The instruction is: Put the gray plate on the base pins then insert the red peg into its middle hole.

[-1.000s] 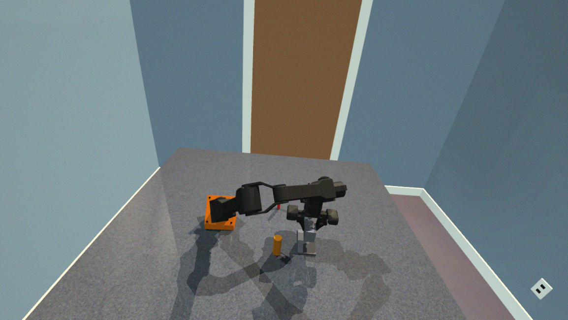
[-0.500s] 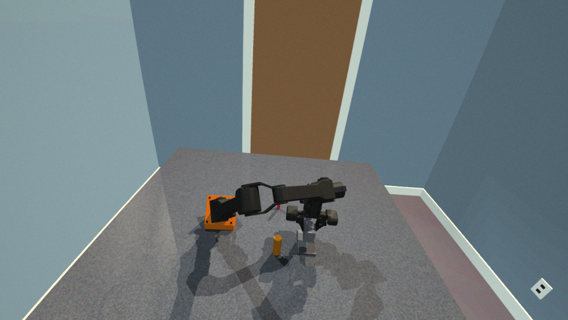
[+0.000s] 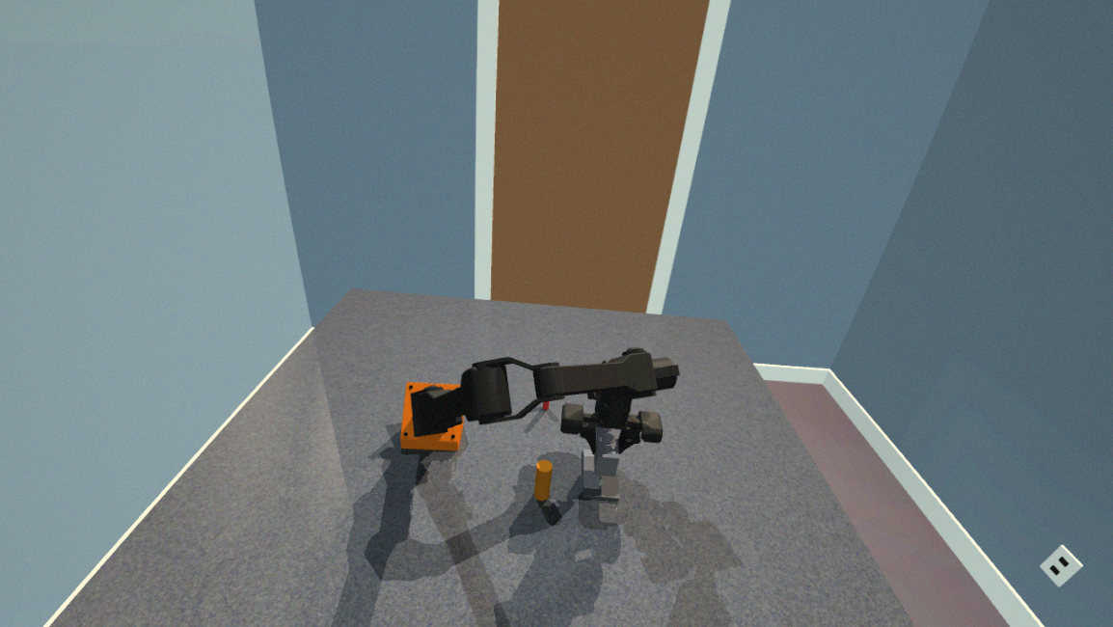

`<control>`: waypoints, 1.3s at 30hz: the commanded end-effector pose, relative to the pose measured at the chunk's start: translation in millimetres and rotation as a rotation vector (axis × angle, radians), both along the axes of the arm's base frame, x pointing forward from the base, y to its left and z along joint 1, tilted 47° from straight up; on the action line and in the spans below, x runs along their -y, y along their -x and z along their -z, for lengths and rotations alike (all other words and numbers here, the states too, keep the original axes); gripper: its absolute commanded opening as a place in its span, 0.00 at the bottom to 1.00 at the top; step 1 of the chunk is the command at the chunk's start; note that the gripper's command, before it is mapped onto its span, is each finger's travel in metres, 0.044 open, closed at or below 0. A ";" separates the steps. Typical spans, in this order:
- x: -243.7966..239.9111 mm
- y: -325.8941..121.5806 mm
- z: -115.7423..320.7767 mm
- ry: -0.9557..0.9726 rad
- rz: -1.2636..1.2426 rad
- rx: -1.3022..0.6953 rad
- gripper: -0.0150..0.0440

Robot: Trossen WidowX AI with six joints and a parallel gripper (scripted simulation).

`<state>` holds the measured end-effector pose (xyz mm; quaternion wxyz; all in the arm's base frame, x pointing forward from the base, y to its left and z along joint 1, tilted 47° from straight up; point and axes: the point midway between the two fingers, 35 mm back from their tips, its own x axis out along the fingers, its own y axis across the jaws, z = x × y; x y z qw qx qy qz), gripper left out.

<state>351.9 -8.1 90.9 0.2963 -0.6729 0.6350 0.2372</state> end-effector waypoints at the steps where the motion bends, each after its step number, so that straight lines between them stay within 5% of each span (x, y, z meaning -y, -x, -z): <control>1: 5.3 -0.1 3.4 0.007 -0.002 -0.003 0.25; 34: 25.8 -3.1 23.9 0.002 -0.002 0.000 0.25; 39: 25.8 -3.1 23.9 0.002 -0.002 0.000 0.48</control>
